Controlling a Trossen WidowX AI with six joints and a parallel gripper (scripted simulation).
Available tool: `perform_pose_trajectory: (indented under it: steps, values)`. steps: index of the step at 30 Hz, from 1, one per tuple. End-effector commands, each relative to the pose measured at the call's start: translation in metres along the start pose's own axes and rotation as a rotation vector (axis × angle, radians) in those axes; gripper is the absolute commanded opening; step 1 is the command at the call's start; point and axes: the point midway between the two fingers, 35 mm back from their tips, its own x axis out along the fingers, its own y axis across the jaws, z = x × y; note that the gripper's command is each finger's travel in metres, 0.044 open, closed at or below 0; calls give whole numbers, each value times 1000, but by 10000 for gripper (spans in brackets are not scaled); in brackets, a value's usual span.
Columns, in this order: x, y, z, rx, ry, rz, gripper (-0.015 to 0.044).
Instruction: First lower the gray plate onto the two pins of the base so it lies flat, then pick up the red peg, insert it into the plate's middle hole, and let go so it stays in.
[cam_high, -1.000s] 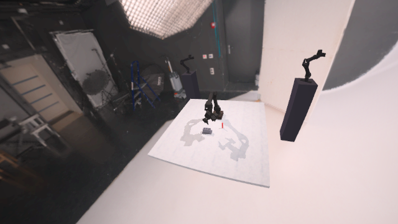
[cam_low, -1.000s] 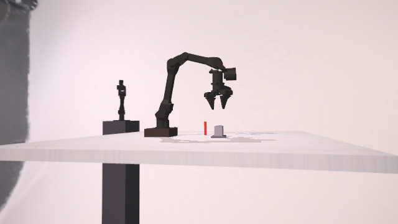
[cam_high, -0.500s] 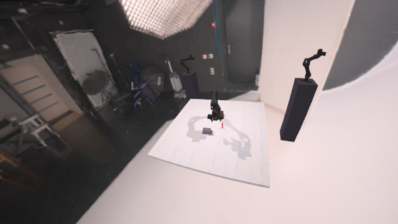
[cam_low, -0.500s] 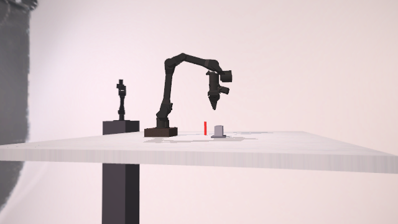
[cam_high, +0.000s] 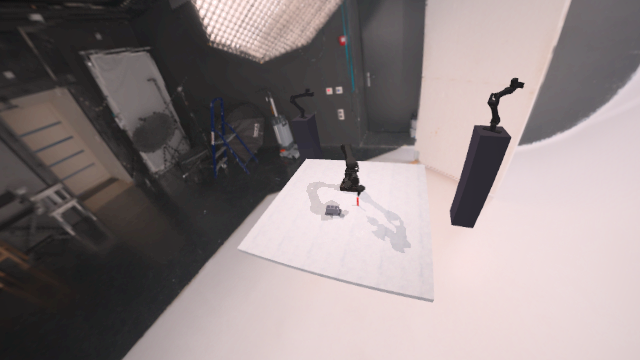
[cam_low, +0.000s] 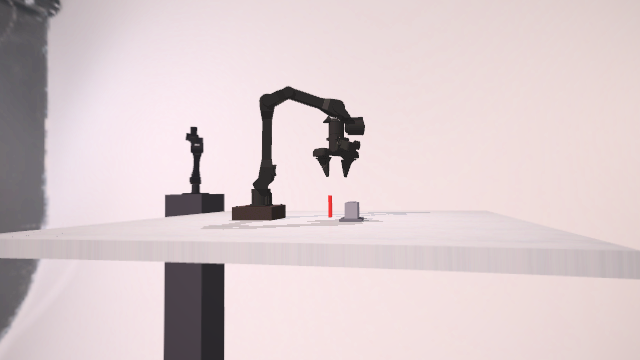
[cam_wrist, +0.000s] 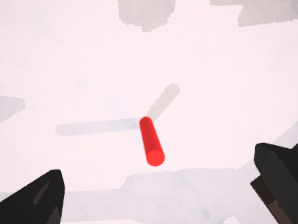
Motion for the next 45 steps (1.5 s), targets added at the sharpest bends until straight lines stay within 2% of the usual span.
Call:
perform_pose_trajectory:
  steps: [1,14,19,45]
  values:
    - [3,-1,-34,490,2,2,440]
    - [3,-2,-34,490,2,2,440]
    - [35,-1,-34,490,2,2,440]
    - [77,-2,-33,490,2,2,440]
